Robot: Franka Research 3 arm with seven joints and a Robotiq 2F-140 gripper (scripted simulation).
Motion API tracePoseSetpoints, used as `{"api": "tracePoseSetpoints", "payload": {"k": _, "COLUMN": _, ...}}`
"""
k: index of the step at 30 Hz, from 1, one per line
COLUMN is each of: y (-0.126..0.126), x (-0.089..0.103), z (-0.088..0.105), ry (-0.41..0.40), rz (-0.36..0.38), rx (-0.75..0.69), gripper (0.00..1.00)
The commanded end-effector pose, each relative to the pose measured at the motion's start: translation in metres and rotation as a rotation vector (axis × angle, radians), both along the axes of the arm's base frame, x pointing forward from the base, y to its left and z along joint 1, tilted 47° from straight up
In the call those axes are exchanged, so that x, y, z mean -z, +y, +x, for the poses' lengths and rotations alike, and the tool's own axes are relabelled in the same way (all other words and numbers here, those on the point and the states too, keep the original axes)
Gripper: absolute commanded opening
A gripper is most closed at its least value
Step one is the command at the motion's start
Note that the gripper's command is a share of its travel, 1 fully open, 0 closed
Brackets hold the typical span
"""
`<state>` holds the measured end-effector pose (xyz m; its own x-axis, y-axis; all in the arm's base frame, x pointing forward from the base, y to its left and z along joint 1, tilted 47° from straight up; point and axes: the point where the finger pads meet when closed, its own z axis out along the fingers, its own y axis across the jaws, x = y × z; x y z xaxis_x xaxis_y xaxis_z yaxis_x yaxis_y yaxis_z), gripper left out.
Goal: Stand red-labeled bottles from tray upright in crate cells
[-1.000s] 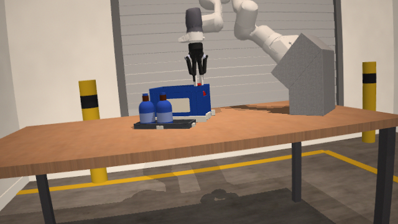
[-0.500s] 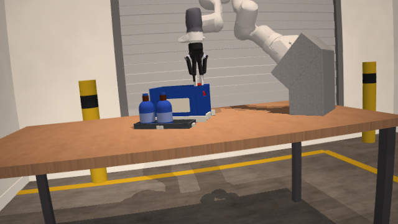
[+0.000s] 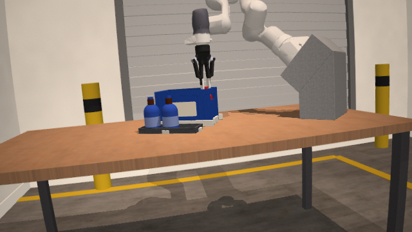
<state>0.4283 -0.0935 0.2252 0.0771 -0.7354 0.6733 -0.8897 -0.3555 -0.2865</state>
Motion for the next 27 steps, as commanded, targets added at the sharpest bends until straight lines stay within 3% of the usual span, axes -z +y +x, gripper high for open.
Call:
{"api": "tracePoseSetpoints", "payload": {"k": 1, "y": 0.0017, "x": -0.0016, "z": 0.0036, "ry": -0.011, "rz": 0.004, "rx": -0.004, "gripper": 0.00}}
{"api": "tracePoseSetpoints", "payload": {"k": 27, "y": -0.0042, "x": 0.0051, "z": 0.0087, "ry": -0.011, "rz": 0.004, "rx": -0.004, "gripper": 0.00}}
